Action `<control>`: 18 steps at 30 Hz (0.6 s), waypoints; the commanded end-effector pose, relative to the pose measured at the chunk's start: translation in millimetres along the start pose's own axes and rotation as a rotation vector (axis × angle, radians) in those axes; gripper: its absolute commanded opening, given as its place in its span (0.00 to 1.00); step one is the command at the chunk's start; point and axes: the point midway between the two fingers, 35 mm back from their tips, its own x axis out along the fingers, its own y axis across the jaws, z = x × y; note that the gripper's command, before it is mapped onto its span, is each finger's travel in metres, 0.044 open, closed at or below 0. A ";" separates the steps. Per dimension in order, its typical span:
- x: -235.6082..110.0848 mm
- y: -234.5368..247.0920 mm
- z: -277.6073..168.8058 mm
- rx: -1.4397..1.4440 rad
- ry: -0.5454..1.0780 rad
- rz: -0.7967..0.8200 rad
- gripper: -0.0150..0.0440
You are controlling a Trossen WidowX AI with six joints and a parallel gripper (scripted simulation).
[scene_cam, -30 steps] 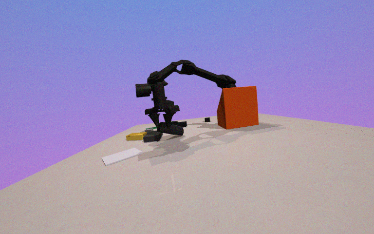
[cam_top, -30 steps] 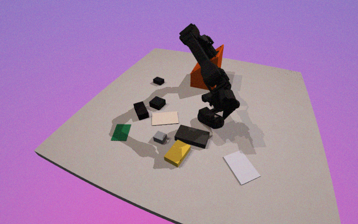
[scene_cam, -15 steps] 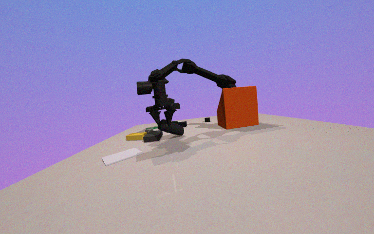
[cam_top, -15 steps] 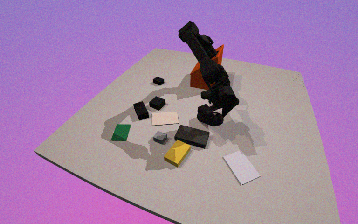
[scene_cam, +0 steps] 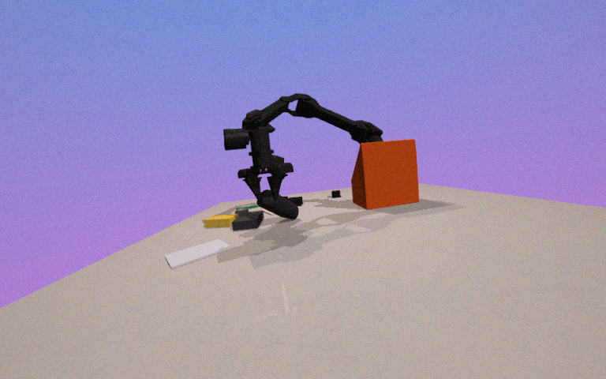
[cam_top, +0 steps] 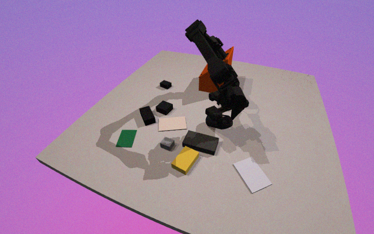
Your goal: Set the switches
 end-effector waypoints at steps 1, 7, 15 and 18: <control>-3.9 0.9 3.5 0.001 -0.002 0.002 0.82; -7.1 0.9 7.2 0.001 -0.002 0.002 0.82; -11.2 0.8 12.2 0.001 -0.003 0.002 0.82; -12.7 0.8 14.1 0.001 -0.003 0.002 0.82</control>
